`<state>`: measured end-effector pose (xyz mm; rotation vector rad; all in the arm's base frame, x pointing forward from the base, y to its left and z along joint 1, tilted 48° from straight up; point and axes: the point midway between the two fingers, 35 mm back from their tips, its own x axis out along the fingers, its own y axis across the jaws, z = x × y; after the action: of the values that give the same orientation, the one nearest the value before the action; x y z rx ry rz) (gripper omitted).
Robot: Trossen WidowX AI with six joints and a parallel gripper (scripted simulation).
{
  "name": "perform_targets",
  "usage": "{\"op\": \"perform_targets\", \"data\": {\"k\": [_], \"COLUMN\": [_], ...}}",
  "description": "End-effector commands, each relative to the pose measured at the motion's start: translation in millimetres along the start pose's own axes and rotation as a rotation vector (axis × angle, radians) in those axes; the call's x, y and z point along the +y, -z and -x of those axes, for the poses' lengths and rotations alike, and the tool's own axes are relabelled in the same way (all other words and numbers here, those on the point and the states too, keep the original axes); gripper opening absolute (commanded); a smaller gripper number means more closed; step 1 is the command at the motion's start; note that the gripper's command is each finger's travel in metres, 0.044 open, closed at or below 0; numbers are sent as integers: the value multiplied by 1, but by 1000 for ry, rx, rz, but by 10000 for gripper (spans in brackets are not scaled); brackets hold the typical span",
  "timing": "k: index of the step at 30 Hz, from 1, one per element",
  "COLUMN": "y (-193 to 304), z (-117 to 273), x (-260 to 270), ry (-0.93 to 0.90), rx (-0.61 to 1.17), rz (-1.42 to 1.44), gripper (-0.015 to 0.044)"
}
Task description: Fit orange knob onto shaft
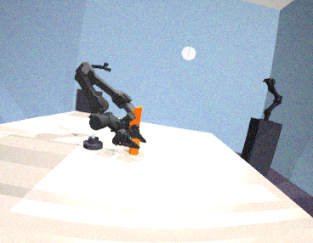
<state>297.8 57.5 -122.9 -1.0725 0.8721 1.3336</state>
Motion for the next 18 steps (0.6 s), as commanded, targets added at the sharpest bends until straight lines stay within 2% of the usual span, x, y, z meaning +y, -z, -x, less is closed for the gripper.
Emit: {"op": "perform_targets", "data": {"k": [1,7,12,14,18], "y": [-3,-71,-73,-71,-68], "z": [1,33,33,26,21], "x": [0,-1,-1,3,12], "ry": [0,1,-7,-65,-160], "rx": [-4,-3,11,124,514], "rz": [0,0,-6,-47,-113], "gripper": [440,440,440,440,440]}}
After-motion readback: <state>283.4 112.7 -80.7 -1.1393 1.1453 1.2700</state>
